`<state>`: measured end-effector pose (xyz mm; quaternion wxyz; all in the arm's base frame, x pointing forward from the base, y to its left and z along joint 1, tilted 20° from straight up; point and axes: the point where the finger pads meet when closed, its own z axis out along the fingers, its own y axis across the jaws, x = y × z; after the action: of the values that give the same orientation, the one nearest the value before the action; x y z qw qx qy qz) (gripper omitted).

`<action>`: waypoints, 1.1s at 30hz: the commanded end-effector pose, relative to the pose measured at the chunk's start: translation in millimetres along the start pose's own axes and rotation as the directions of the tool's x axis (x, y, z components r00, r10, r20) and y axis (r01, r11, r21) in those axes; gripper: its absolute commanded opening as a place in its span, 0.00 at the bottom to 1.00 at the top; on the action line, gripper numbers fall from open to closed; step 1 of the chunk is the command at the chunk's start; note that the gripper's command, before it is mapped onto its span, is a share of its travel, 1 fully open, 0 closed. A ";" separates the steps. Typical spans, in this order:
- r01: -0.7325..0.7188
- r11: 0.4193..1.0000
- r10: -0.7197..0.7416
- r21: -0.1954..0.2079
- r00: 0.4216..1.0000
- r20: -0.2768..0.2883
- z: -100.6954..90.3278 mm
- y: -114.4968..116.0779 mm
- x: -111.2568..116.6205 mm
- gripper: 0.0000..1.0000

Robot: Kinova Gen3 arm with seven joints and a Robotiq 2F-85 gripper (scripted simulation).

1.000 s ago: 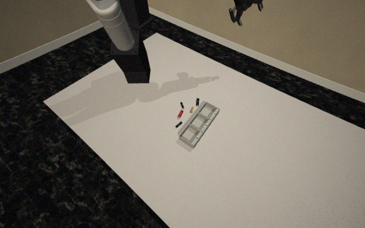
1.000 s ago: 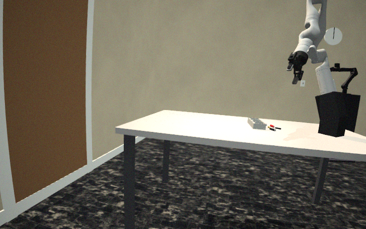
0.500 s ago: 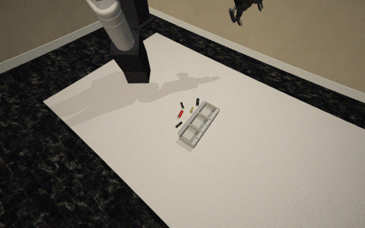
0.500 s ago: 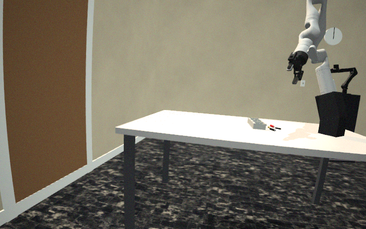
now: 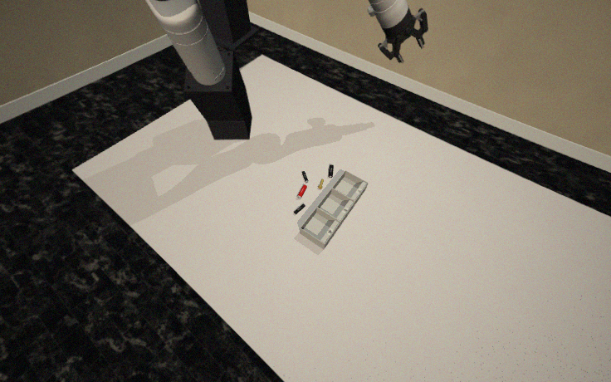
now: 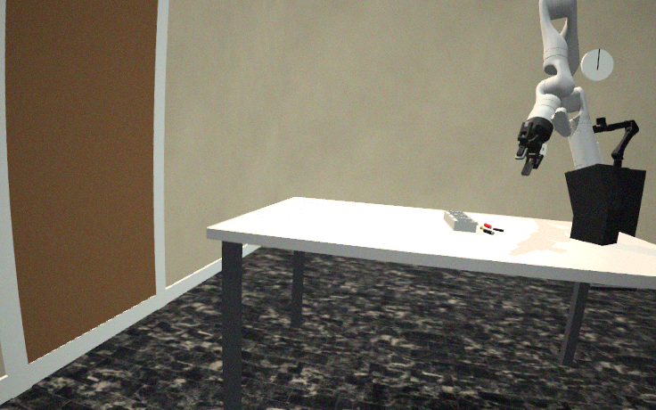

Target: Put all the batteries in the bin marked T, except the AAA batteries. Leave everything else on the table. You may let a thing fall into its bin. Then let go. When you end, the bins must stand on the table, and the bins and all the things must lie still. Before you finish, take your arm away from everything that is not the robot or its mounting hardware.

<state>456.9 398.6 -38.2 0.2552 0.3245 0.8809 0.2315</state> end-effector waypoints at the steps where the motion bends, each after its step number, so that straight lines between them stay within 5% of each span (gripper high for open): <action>1: -0.006 0.999 0.006 0.037 1.000 0.019 29.7 -33.9 -14.2 0.09; 7: -0.006 0.999 0.006 0.037 1.000 0.019 29.8 -33.9 -14.2 0.09; 9: 0.075 0.993 -0.075 0.090 0.997 0.004 21.8 -41.7 -26.0 0.09; 13: 0.091 0.991 -0.092 0.096 0.996 0.003 13.0 -48.5 -44.8 0.09; 15: 0.168 0.974 -0.169 0.155 0.986 -0.010 6.9 -56.9 -58.0 0.09; 21: 0.168 0.974 -0.169 0.155 0.986 -0.010 -2.2 -69.5 -77.7 0.09; 23: 0.241 0.946 -0.241 0.215 0.970 -0.031 -9.1 -78.6 -89.9 0.09; 28: 0.241 0.946 -0.241 0.215 0.970 -0.030 -20.1 -93.4 -109.6 0.09; 30: 0.310 0.910 -0.306 0.274 0.950 -0.060 -27.8 -103.2 -120.8 0.09; 33: 0.310 0.910 -0.306 0.274 0.950 -0.060 -39.3 -117.8 -137.5 0.09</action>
<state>467.5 229.8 -43.8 0.2322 0.2022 0.9494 0.0620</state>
